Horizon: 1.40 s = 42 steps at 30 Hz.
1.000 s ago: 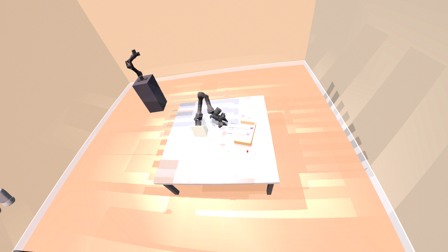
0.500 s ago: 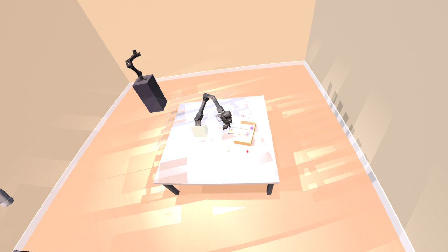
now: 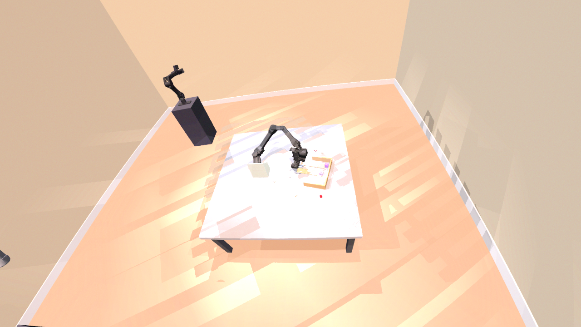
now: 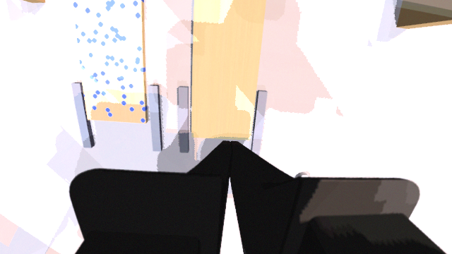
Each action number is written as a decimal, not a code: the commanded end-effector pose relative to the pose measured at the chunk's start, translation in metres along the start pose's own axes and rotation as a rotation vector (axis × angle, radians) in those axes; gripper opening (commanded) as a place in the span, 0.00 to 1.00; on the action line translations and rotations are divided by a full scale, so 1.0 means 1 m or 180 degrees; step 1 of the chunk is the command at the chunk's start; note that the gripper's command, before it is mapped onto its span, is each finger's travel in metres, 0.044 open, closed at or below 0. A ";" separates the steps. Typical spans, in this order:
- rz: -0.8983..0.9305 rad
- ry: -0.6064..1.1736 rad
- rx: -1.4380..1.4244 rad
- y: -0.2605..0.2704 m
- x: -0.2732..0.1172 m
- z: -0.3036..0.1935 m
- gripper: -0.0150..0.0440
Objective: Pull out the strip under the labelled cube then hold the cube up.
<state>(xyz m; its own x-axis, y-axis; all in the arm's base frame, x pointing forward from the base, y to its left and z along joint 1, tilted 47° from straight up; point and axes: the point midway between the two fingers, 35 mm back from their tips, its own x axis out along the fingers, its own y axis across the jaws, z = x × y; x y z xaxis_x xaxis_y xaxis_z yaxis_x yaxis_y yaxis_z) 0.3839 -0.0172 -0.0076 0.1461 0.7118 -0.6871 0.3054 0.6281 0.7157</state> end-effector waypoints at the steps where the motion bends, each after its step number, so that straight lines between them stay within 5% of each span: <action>1: -0.0027 0.0053 -0.0008 0.000 0.001 0.000 0.25; 42: -0.0018 0.0056 -0.0007 0.003 0.068 0.002 0.25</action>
<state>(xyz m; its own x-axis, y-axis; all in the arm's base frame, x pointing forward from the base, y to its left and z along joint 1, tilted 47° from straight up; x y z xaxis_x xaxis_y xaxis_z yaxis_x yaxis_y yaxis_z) 0.3957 0.0273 -0.0494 0.1264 0.7095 -0.6933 0.2993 0.6390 0.7085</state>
